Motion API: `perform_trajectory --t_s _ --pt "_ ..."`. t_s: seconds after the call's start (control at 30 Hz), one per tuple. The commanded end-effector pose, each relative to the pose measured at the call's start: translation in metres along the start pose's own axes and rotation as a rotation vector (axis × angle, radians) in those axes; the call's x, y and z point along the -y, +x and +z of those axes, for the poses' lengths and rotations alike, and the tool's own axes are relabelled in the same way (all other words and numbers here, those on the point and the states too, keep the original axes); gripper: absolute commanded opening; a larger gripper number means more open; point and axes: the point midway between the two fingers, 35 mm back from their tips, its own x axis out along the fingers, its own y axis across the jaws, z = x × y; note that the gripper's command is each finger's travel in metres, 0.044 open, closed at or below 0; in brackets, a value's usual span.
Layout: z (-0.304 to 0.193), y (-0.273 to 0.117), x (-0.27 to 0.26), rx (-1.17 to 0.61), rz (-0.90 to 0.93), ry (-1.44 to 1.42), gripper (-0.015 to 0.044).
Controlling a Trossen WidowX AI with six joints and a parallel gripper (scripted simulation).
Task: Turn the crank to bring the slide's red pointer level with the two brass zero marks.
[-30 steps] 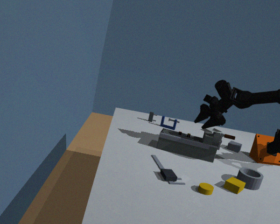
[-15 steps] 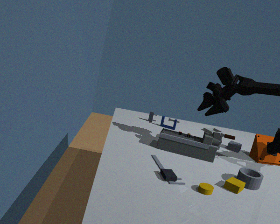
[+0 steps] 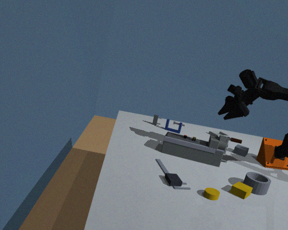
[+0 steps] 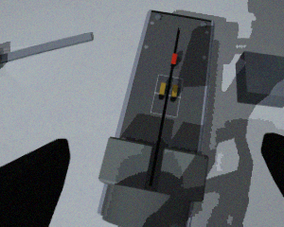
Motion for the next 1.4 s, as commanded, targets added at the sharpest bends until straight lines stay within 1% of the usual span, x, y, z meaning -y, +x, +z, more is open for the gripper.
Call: perform_trajectory --t_s 0.0,0.37,0.53,0.93,1.37 --pt "-0.017 -0.012 -0.006 0.003 -0.046 0.053 0.0440" --pt "-0.059 -0.041 -0.019 0.029 -0.148 0.163 0.0440" --pt "-0.062 -0.043 -0.020 0.031 -0.154 0.169 0.0440" --pt "-0.088 -0.015 -0.021 0.031 -0.153 0.169 0.0440" --pt "-0.100 -0.001 -0.020 0.030 -0.155 0.169 0.0440"
